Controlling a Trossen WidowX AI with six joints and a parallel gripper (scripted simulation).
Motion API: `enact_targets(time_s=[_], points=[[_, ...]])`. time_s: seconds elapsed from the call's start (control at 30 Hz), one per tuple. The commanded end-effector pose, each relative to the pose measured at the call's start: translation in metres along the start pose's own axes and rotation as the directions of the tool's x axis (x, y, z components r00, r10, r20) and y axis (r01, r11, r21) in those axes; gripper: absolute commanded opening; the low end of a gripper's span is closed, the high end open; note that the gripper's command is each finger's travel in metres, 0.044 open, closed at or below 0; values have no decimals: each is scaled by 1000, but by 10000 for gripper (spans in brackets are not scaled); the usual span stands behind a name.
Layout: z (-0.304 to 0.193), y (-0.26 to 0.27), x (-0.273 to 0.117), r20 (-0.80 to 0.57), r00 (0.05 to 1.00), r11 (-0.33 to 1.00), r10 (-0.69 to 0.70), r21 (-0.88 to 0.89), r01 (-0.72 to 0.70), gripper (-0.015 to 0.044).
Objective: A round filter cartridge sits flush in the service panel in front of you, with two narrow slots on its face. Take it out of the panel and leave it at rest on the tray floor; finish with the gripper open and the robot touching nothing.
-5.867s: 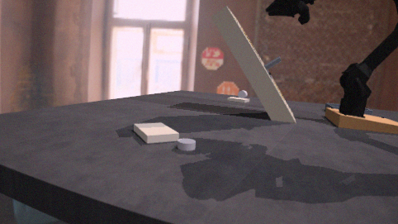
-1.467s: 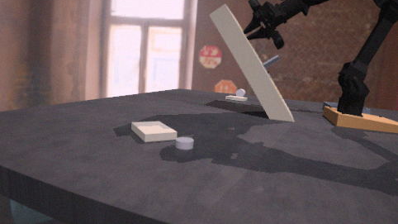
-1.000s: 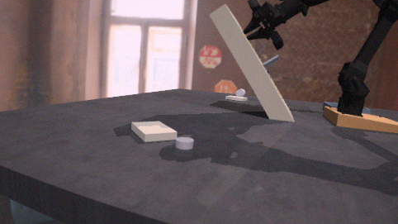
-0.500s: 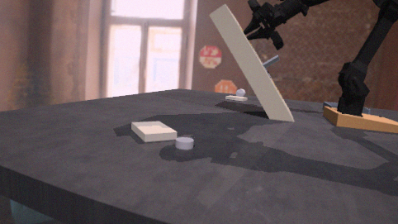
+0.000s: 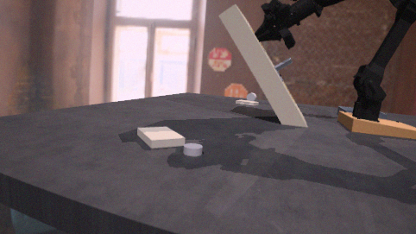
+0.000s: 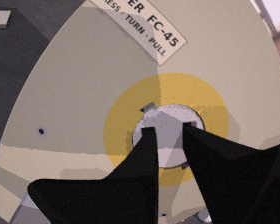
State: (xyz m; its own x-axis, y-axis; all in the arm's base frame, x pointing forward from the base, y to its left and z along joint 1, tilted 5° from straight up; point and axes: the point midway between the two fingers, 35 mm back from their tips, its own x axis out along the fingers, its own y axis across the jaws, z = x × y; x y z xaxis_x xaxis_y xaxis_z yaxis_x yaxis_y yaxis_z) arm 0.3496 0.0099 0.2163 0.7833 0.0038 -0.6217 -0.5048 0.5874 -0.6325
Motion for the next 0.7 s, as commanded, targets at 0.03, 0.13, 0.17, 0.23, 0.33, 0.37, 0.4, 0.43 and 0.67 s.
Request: enact_targets(time_s=[0.03,0.13,0.17,0.23,0.33,0.37,0.4,0.43,0.67], points=[[0,-1,6,1,1000,980,-3,199,3,0],[0,-1,6,1,1000,954,-3,300,3,0],[0,-1,6,1,1000,943,-3,333,3,0],[0,-1,6,1,1000,917,-3,398,3,0],[0,-1,6,1,1000,871,-3,492,3,0],[0,-1,6,1,1000,853,-3,522,3,0],[0,-1,6,1,1000,834,-3,551,3,0],[0,-1,6,1,1000,814,-3,580,2,0],[0,-1,7,1,1000,650,-3,760,2,0]])
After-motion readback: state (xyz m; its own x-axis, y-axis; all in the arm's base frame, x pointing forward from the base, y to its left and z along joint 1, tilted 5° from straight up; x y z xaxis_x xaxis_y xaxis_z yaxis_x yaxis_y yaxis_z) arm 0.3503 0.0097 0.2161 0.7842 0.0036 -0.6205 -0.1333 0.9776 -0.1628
